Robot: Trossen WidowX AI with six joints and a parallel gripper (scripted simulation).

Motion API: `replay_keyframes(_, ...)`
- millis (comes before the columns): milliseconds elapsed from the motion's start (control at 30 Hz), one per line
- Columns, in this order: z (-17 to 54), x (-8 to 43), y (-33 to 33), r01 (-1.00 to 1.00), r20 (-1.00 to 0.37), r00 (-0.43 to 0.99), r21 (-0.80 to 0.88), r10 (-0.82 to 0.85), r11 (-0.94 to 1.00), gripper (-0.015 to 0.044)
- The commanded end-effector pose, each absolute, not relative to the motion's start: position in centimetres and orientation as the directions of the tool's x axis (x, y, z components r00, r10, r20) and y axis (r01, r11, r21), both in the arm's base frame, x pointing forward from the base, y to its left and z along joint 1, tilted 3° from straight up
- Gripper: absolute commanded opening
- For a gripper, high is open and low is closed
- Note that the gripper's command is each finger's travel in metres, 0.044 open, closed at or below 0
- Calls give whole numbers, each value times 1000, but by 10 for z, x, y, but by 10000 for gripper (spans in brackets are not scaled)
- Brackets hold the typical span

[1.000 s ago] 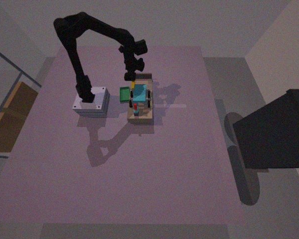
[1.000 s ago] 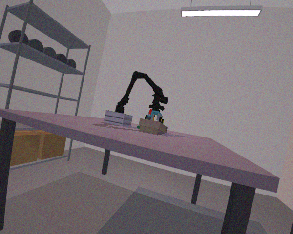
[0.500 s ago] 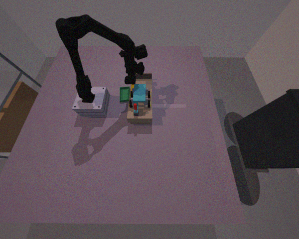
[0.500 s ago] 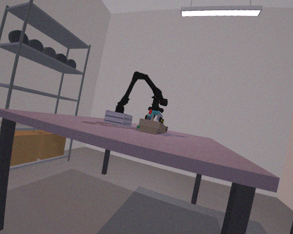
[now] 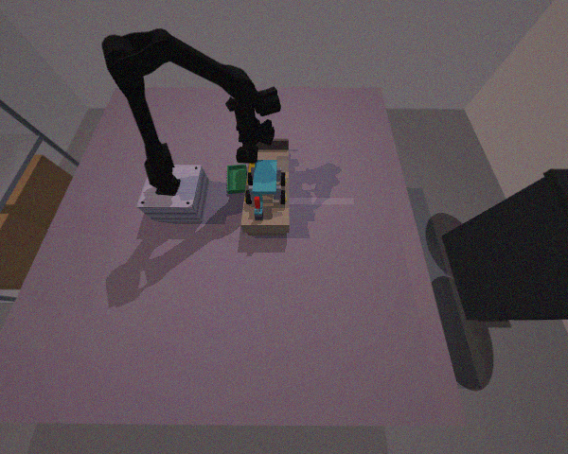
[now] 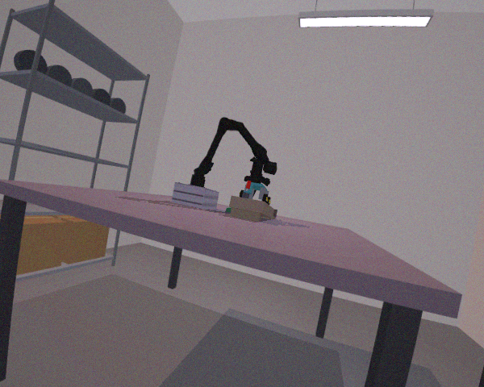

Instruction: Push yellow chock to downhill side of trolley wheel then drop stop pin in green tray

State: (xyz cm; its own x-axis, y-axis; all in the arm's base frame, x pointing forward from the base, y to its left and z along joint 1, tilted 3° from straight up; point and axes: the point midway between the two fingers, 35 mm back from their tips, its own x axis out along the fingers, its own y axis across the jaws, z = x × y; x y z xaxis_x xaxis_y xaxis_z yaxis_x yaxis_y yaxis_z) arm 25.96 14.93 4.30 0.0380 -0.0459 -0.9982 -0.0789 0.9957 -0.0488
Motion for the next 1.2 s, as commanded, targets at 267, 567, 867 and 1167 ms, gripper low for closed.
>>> replay_keyframes(267, 44, 261, 137, -82, -998, 40, -53, -50, 995, 0)
replay_keyframes(567, 44, 261, 138, -80, -998, 39, -47, -44, 996, 0)
replay_keyframes(867, 44, 261, 138, -80, -998, 39, -47, -44, 996, 157)
replay_keyframes(1167, 65, 260, 140, -82, -998, 40, -52, -49, 995, 190)
